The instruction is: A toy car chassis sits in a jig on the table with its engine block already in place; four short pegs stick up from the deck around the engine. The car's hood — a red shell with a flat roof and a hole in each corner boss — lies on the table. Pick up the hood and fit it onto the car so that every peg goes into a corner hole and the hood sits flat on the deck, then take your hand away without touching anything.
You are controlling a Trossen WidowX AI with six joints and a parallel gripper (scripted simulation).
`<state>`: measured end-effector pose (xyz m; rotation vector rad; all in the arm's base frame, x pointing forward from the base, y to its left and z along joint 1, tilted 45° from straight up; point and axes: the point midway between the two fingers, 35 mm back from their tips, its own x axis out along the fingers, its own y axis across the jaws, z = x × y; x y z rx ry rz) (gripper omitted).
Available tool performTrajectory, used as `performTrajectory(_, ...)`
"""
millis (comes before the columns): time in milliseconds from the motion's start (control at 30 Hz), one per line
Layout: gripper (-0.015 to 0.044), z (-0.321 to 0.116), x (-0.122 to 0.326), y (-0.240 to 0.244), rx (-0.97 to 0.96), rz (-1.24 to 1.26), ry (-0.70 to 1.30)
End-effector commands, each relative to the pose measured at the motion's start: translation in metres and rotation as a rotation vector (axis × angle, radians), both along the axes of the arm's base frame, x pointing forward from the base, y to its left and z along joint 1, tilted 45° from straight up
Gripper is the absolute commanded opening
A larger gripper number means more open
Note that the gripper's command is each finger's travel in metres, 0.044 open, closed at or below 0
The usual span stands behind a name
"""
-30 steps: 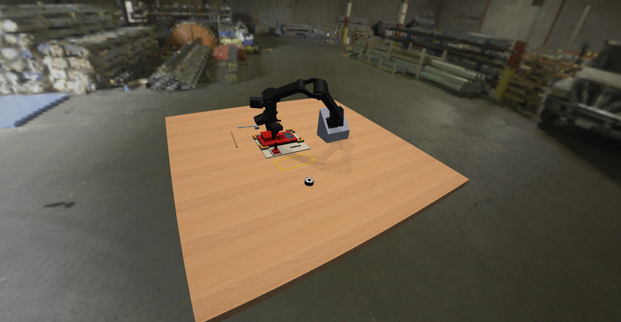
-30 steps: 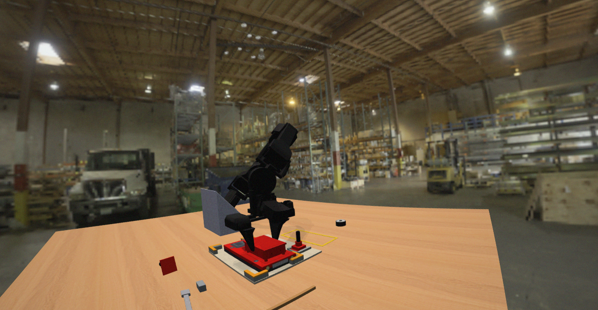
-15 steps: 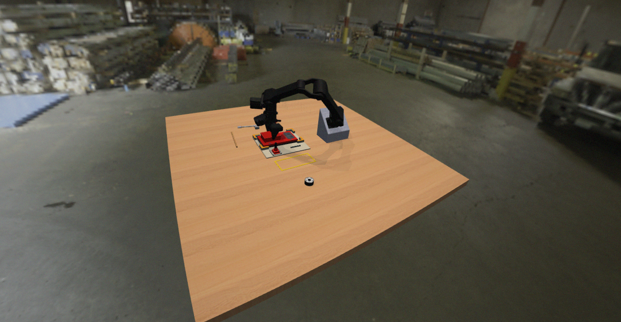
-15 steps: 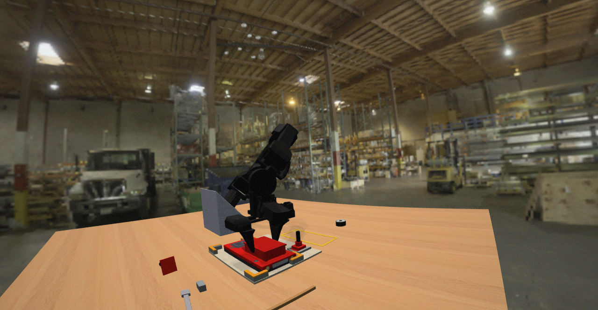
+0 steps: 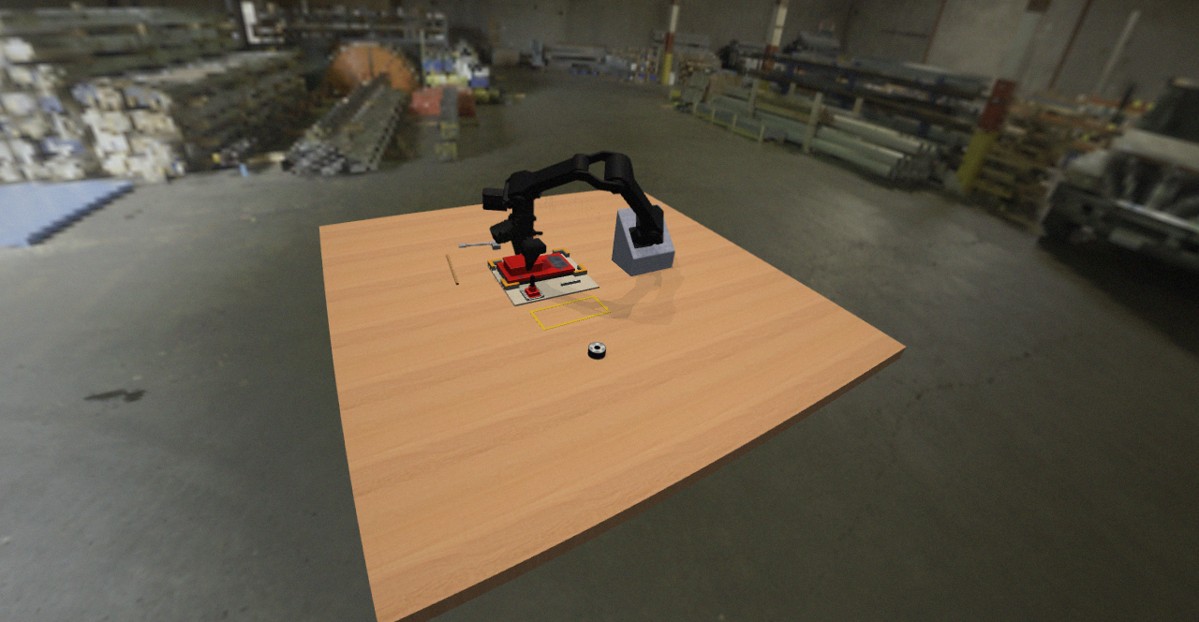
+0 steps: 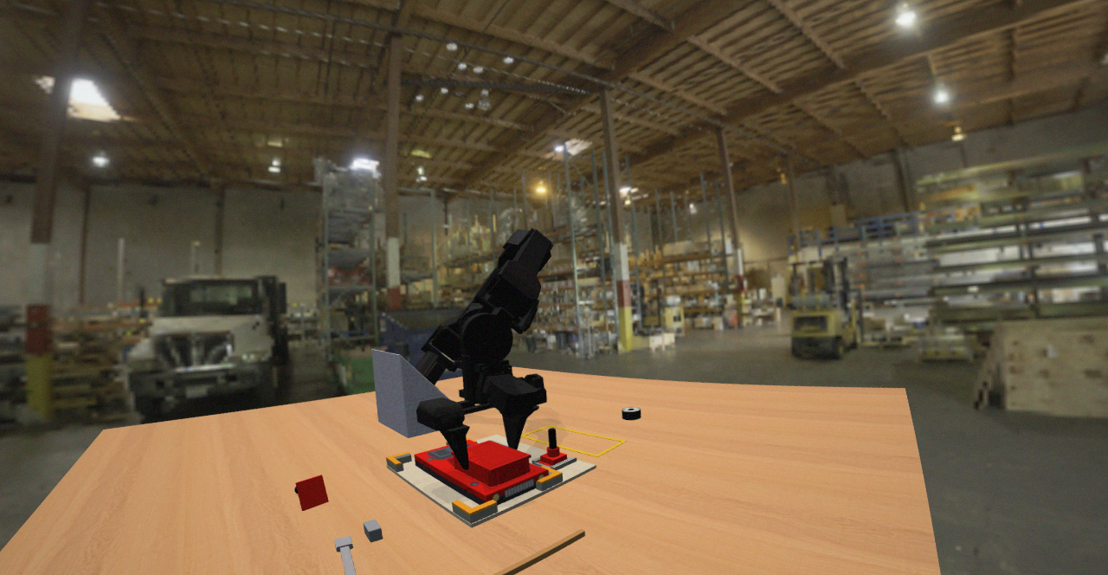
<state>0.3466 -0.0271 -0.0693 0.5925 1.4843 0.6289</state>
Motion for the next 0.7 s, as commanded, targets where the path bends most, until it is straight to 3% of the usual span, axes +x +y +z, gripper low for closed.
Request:
performTrajectory(0, 0.044, 0.001, 0.0, -0.002, 0.0, 0.0, 0.0)
performTrajectory(267, 0.044, 0.049, 0.0, -0.049, -0.003, -0.005, -0.004)
performTrajectory(667, 0.044, 0.05, 0.0, -0.051, -0.002, -0.005, -0.004)
